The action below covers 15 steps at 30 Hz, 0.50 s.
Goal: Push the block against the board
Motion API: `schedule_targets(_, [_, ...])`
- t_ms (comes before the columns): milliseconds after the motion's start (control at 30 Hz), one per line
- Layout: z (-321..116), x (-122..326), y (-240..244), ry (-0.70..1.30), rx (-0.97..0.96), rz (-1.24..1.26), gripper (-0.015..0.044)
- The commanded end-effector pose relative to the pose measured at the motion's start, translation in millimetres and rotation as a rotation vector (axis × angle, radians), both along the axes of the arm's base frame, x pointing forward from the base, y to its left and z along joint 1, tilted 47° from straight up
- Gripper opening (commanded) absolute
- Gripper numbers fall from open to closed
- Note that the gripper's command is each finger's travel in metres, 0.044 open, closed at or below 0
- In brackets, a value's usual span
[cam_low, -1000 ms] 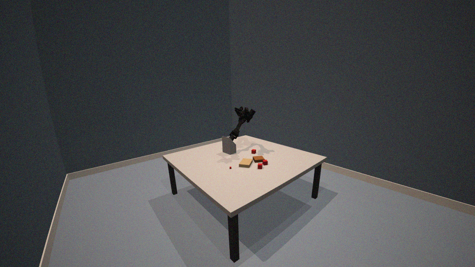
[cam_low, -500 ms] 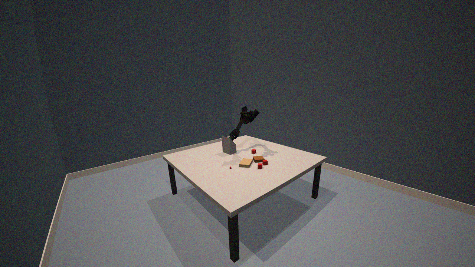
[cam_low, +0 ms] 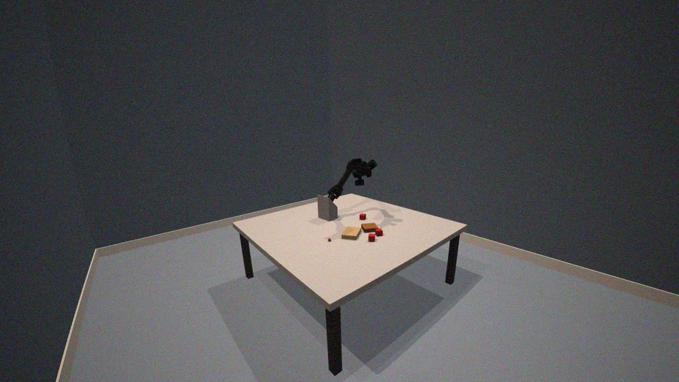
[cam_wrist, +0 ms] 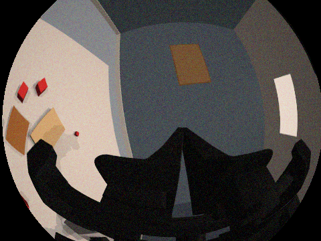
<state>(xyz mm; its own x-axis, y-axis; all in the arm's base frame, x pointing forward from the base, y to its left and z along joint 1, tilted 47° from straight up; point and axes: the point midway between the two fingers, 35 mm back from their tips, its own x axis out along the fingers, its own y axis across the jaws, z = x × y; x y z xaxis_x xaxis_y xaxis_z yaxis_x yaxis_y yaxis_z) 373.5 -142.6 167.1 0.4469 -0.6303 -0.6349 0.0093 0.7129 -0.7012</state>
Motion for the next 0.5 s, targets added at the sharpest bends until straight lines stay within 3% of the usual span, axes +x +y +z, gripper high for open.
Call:
schedule_targets(0, [-10.8, 17.5, 19.1, 0.050, 0.059, 0.101, 0.0000])
schedule_targets(467, [-57.6, 61.1, 97.6, 0.245, 0.306, 0.458, 0.0000])
